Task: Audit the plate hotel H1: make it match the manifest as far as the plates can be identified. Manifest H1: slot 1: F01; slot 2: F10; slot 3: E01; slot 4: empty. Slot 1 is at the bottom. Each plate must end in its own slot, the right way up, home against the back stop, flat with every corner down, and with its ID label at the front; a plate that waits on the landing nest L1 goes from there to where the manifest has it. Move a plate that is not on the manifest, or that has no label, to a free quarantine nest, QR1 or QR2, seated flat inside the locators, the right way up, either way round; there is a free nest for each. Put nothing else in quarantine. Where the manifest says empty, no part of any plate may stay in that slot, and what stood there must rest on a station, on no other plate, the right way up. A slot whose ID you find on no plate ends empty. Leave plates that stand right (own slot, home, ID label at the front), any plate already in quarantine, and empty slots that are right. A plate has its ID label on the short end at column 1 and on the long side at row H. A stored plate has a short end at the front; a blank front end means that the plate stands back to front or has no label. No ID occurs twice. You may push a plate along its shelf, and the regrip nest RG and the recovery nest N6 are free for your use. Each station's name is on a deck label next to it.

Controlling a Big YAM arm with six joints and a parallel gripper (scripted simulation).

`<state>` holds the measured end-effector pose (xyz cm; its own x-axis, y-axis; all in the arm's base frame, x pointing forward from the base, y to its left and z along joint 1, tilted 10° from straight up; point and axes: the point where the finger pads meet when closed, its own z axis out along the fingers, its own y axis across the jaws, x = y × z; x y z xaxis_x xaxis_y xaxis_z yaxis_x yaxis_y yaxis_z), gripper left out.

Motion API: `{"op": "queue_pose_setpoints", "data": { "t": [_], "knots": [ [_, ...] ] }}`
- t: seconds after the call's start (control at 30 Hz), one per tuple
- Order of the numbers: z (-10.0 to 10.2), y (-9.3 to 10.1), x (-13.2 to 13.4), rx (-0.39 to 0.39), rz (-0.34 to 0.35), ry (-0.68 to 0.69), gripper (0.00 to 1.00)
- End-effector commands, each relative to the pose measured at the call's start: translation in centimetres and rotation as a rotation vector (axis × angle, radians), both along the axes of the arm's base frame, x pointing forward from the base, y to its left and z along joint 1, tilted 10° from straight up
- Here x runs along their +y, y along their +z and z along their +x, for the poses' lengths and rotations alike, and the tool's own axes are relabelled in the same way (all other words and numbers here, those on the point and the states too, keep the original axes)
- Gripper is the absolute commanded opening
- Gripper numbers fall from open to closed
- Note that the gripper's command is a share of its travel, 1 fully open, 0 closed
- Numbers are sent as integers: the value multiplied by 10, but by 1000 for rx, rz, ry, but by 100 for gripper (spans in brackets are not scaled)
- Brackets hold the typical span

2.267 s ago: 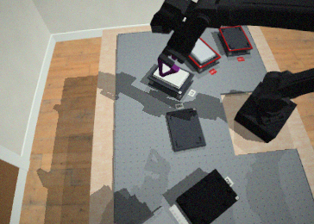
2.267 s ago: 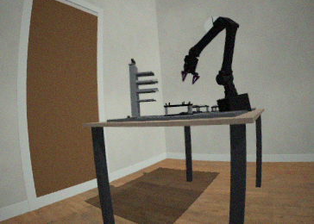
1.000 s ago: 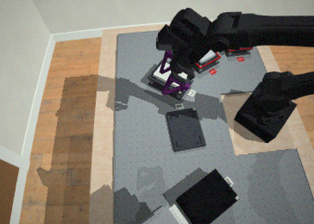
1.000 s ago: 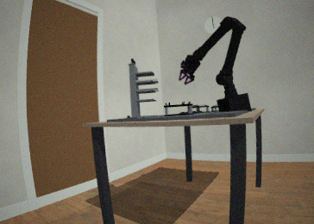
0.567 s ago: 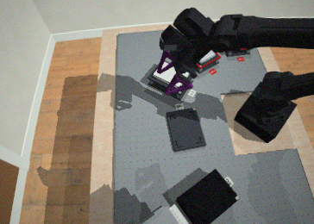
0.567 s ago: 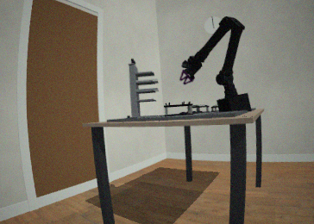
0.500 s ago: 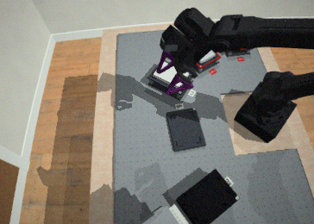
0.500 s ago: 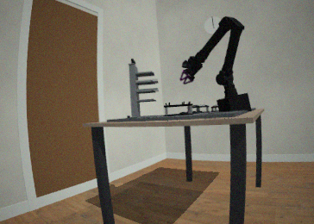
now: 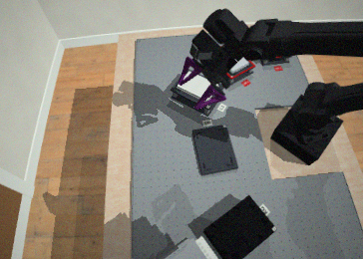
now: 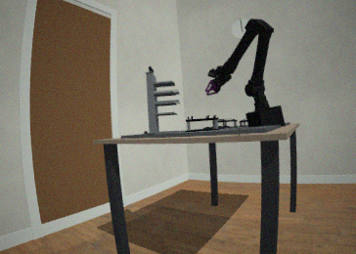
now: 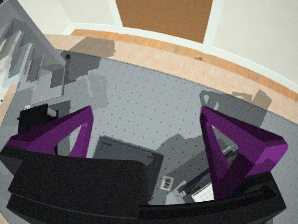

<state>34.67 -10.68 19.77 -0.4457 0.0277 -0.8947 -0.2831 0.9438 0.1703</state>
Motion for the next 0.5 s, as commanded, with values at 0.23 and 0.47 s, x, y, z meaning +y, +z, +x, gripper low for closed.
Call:
{"op": "queue_pose_setpoints", "data": {
  "t": [0.23, 0.47],
  "knots": [
    [0, 1, -10, -131, -106, 98, 100],
    [1, 10, 15, -157, -114, 126, 100]
  ]
}}
